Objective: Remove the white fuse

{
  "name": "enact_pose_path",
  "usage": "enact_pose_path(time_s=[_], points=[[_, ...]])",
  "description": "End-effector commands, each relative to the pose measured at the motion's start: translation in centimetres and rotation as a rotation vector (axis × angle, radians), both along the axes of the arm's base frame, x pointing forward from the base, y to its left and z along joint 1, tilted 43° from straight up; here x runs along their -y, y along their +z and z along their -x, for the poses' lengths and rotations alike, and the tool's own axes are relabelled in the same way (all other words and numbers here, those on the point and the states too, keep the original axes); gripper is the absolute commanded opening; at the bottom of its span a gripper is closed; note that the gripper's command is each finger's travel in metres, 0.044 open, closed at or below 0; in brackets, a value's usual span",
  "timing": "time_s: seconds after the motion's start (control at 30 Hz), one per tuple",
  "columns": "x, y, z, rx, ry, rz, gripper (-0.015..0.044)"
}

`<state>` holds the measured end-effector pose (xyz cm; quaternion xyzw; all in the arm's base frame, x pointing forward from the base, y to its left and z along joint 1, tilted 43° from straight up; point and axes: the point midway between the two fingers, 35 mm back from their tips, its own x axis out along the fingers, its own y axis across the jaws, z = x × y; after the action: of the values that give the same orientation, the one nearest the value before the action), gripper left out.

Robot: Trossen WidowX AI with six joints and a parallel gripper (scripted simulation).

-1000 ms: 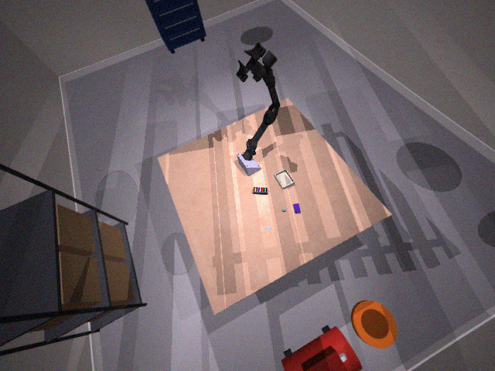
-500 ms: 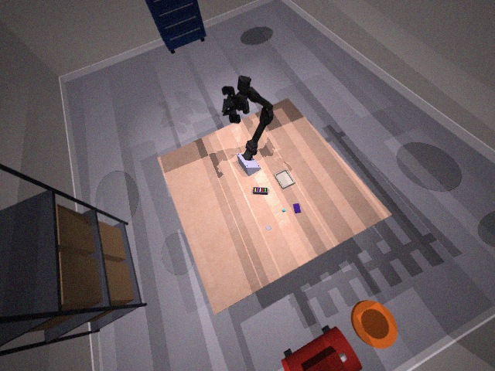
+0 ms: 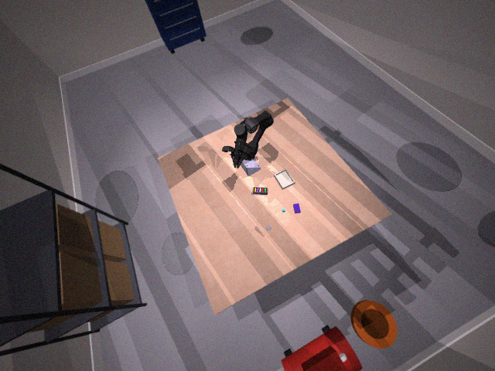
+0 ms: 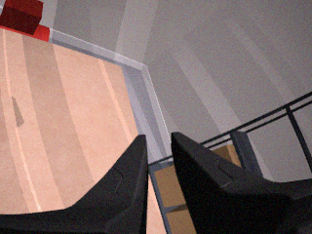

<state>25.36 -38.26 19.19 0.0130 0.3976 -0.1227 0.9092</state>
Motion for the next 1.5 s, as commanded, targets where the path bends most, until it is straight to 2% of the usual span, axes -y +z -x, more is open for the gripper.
enact_pose_path(time_s=[0.0,0.17,0.33,0.5,0.67,1.47], points=[[-3.7,-3.6,-2.4,-0.028,0.022,-0.178,0.0065],[-10.2,-8.7,-5.1,-0.117,0.023,-0.44,0.0065],[-17.2,-13.2,-6.1,-0.259,0.001,-0.678,0.0065],[-25.3,-17.1,-5.1,-0.483,-0.045,-0.904,0.0065],[-32.6,-19.8,-2.2,-0.749,-0.126,-1.062,0.0065],[-34.0,-21.6,-2.2,-0.787,-0.14,-1.078,0.0065]])
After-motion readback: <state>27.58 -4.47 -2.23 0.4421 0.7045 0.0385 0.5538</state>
